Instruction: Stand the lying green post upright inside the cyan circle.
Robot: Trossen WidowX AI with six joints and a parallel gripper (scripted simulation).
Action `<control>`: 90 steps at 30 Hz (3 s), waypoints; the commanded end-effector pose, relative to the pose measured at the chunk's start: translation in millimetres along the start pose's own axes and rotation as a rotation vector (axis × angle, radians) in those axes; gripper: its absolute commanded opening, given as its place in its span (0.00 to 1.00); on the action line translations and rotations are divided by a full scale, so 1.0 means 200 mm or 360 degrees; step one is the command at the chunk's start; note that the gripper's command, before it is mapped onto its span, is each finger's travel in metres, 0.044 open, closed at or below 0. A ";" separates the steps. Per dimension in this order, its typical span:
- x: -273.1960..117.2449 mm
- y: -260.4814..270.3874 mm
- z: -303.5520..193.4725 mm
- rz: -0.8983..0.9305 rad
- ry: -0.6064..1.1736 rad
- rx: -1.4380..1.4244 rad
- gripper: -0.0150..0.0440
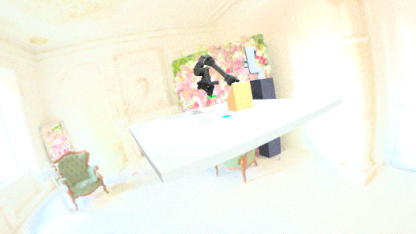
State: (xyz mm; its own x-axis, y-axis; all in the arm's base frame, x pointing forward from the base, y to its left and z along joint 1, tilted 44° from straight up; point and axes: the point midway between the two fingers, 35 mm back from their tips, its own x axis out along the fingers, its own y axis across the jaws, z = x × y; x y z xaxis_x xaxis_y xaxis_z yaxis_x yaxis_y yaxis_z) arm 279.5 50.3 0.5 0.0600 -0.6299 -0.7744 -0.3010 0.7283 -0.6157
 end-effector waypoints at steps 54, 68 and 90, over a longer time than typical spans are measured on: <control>0.04 0.62 -0.05 -0.0016 0.0065 -0.1539 0.29; 0.10 0.63 -0.07 0.0158 0.0026 -0.1529 0.29; 0.17 0.65 -0.09 0.0415 -0.0071 -0.1511 0.29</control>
State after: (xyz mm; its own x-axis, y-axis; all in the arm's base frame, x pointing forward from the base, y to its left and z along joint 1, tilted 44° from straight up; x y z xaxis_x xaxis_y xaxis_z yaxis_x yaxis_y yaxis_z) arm 225.6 117.4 -102.1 -0.0808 -0.4794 -0.8739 -0.9479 0.3080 -0.0813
